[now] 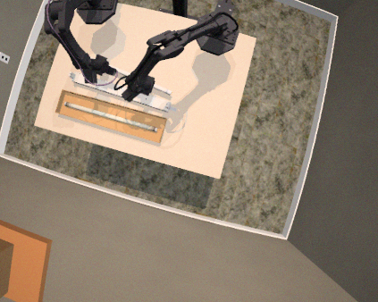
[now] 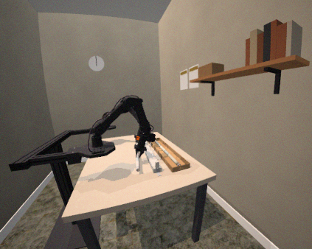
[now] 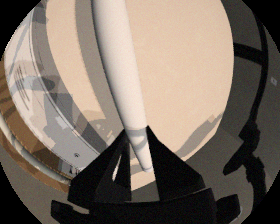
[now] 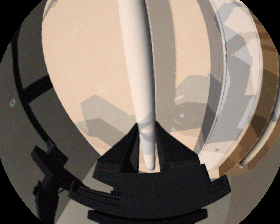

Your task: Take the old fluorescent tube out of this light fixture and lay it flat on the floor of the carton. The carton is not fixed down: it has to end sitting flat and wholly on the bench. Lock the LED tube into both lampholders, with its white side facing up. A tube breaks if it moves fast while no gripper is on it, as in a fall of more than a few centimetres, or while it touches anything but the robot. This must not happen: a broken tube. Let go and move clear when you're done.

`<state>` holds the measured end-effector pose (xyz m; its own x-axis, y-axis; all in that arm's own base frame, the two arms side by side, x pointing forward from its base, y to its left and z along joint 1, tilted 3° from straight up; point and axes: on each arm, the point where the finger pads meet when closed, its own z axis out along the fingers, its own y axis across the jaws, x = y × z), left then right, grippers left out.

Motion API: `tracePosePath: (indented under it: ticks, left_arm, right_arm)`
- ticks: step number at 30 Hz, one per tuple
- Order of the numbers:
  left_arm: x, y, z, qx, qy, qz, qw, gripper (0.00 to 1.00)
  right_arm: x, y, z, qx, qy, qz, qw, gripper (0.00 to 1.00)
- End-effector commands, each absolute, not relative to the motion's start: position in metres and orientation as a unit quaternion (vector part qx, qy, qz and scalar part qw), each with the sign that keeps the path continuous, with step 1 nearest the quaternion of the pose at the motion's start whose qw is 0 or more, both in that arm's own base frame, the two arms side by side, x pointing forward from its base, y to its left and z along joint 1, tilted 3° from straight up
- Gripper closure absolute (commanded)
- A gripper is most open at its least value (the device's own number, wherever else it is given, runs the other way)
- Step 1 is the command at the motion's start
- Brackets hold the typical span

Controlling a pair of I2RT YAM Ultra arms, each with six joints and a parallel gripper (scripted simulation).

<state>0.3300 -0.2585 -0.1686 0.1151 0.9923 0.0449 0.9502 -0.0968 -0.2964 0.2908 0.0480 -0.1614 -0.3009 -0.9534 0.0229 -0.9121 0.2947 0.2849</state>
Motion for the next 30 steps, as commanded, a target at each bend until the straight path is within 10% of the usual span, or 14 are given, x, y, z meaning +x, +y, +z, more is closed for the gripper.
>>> tracePosePath:
  ticks: [1,30]
  left_arm:
    - [0.3318,-0.2705,-0.1571,-0.743,-0.655,0.086,0.108,0.89]
    - [0.3282,-0.2666,-0.1561,-0.748,-0.656,0.053,0.083,0.89]
  right_arm:
    - [0.3012,0.0518,-0.1514,0.583,-0.803,-0.103,0.07,0.89]
    - [0.2963,0.0523,-0.1519,0.59,-0.803,-0.064,0.056,0.89]
